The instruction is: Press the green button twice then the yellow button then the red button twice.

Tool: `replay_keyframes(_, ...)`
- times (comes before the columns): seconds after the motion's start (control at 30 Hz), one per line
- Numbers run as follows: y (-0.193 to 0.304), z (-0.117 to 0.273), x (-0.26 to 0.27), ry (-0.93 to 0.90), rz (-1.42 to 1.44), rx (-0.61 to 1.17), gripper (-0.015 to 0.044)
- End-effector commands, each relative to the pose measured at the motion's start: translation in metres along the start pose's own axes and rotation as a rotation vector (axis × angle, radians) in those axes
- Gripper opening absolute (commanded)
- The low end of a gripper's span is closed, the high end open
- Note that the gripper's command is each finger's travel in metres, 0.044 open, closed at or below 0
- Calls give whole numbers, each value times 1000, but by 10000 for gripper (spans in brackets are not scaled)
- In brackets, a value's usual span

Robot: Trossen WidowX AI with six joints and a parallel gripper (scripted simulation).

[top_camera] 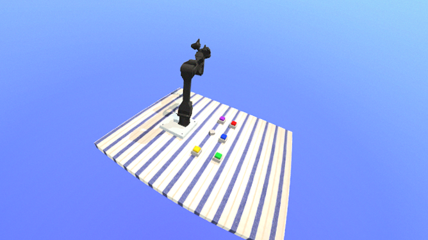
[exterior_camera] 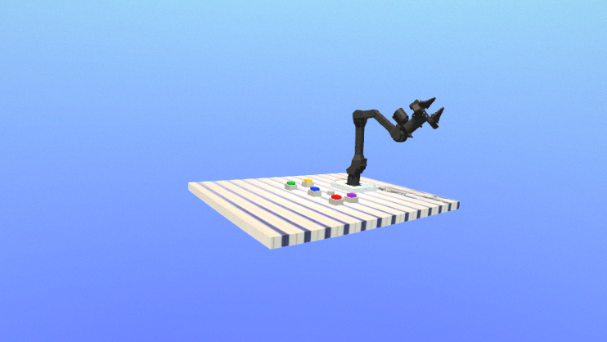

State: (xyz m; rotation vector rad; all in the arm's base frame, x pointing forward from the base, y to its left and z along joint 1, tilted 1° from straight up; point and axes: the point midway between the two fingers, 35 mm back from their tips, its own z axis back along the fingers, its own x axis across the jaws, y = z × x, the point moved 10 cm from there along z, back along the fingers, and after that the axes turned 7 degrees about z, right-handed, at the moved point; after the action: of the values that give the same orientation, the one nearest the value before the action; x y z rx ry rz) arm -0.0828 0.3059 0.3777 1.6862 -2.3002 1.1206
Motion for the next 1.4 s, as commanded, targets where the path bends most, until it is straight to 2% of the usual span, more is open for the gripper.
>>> replay_keyframes(0.0, -2, 0, -2, 11, 10, 0, 400)
replay_keyframes(0.3, -83, 24, -94, 493, 382, 31, 400)
replay_keyframes(0.67, -192, 101, -153, 1048, 662, 104, 400)
replay_keyframes(1.03, -287, 211, -154, 1602, 729, 223, 400)
replay_keyframes(1.37, -344, 324, -104, 2066, 562, 356, 400)
